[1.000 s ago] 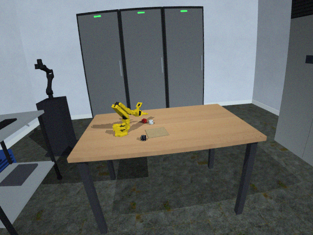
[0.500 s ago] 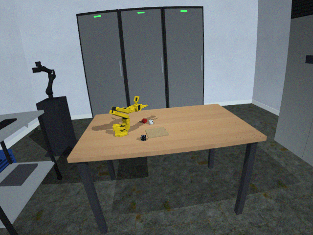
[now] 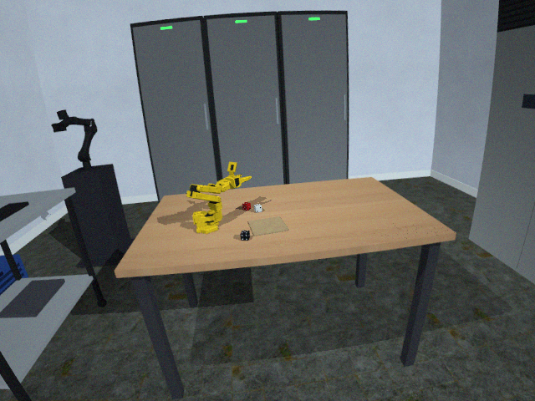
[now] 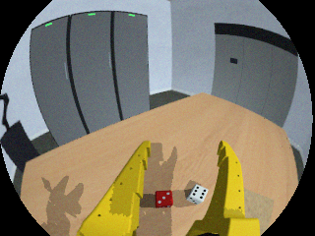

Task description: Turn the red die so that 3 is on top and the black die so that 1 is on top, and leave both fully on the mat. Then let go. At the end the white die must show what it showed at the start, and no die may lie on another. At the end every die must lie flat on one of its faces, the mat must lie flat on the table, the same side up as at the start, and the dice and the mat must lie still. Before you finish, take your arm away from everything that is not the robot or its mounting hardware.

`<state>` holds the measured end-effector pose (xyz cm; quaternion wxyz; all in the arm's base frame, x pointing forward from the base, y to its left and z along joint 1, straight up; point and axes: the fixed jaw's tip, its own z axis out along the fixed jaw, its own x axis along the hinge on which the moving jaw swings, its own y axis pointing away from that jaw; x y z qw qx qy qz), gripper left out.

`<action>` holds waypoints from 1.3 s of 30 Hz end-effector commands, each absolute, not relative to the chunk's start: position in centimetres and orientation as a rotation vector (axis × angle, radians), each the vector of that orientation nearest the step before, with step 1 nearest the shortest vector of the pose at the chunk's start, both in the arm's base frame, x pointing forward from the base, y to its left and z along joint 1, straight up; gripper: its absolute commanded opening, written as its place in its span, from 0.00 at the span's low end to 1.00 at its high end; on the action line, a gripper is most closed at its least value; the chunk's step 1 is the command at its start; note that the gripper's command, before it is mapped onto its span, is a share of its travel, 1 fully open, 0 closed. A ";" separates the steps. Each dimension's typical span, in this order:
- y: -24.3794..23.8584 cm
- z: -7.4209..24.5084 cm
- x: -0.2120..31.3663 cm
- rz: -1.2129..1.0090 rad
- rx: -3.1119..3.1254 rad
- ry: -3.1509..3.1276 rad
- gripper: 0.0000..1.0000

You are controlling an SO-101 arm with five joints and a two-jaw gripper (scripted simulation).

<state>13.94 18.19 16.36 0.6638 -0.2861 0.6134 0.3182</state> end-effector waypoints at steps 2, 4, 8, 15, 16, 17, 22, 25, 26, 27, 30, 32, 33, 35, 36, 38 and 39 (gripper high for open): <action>18.2 17.6 14.2 0.713 -0.633 1.357 0.35; 18.4 17.6 14.3 0.711 -0.640 1.370 0.35; 18.6 17.6 14.5 0.704 -0.654 1.399 0.35; 19.3 17.6 14.9 0.684 -0.697 1.485 0.35; 19.4 17.6 15.0 0.680 -0.706 1.503 0.35; 19.6 17.6 15.1 0.675 -0.716 1.522 0.35; 20.2 17.4 15.4 0.646 -0.770 1.630 0.35; 20.4 17.4 15.5 0.632 -0.795 1.678 0.35; 20.4 17.4 15.5 0.632 -0.795 1.678 0.35; 20.5 17.3 15.6 0.624 -0.807 1.703 0.35; 20.8 17.2 15.7 0.600 -0.847 1.780 0.35; 20.9 17.1 15.7 0.581 -0.874 1.833 0.35; 20.9 17.1 15.7 0.572 -0.888 1.859 0.35; 21.0 17.0 15.6 0.552 -0.915 1.912 0.35; 21.0 17.0 15.6 0.542 -0.929 1.938 0.35; 20.9 16.9 15.5 0.522 -0.955 1.990 0.35; 20.9 16.8 15.4 0.511 -0.969 2.015 0.35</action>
